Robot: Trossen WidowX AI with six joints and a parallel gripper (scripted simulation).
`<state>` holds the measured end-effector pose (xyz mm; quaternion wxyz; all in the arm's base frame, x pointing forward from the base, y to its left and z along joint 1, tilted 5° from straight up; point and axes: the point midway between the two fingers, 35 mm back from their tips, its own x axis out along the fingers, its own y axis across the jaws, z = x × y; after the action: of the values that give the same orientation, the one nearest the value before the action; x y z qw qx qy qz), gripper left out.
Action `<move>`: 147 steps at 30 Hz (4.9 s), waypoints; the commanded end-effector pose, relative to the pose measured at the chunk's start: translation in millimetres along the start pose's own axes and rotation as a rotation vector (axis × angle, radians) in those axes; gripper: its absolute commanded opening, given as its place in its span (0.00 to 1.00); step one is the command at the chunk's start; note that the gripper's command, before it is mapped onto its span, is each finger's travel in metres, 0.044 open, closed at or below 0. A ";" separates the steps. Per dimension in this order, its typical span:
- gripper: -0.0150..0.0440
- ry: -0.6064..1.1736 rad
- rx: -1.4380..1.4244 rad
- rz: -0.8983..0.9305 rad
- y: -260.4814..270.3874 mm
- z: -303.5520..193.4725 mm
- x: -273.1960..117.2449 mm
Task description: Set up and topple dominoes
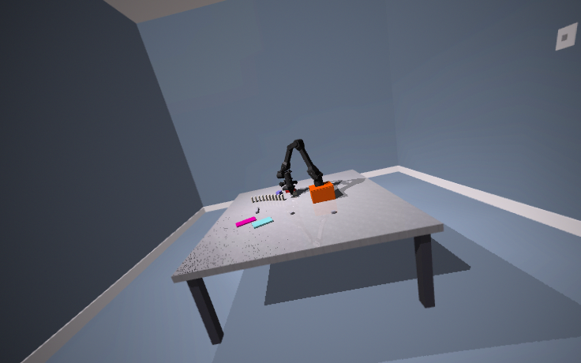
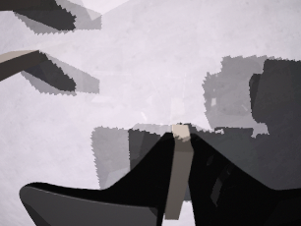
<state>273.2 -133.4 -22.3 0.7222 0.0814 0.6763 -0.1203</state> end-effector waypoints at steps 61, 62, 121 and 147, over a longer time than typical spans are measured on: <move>0.29 -0.678 -0.202 0.208 -69.9 43.1 -80.0; 0.29 -0.699 -0.198 0.213 -71.0 43.4 -79.4; 0.29 -1.457 -0.395 0.346 -54.5 -47.1 -112.3; 0.29 -1.442 -0.409 0.350 -60.2 -37.8 -69.6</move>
<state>214.4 -173.9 52.4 0.9939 -0.0413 0.0238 0.0998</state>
